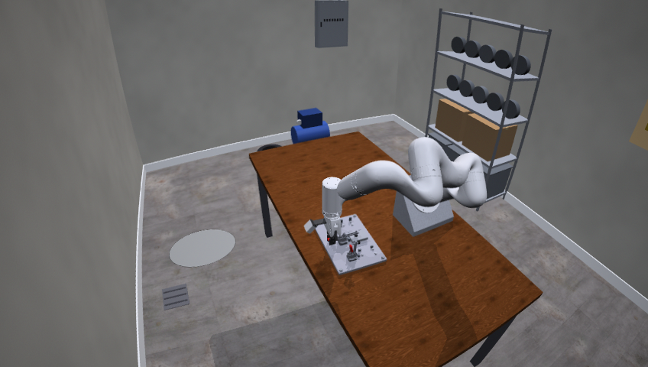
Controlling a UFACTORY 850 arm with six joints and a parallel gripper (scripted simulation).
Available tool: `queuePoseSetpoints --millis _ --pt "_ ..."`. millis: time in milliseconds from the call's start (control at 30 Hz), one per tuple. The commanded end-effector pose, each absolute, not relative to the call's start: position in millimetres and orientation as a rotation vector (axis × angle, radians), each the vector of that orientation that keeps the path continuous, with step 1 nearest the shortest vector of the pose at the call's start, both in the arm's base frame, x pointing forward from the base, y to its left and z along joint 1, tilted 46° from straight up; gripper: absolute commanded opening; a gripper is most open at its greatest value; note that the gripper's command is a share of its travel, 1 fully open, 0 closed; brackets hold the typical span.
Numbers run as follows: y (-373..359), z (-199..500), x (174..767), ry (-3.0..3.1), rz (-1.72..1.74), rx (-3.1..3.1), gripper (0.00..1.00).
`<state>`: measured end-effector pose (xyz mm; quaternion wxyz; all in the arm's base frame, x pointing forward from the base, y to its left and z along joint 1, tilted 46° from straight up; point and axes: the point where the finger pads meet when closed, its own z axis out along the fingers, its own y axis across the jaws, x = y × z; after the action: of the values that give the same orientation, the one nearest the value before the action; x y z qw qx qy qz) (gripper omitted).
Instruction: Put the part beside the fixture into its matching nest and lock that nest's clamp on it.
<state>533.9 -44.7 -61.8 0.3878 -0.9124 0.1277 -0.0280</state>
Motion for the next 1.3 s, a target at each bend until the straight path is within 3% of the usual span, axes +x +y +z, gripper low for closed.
queuePoseSetpoints --millis 0,1267 --pt "-45.3 -61.4 534.4 0.325 -0.073 -2.322 0.0" --pt "-42.9 -64.2 536.4 0.325 -0.073 -2.322 0.0"
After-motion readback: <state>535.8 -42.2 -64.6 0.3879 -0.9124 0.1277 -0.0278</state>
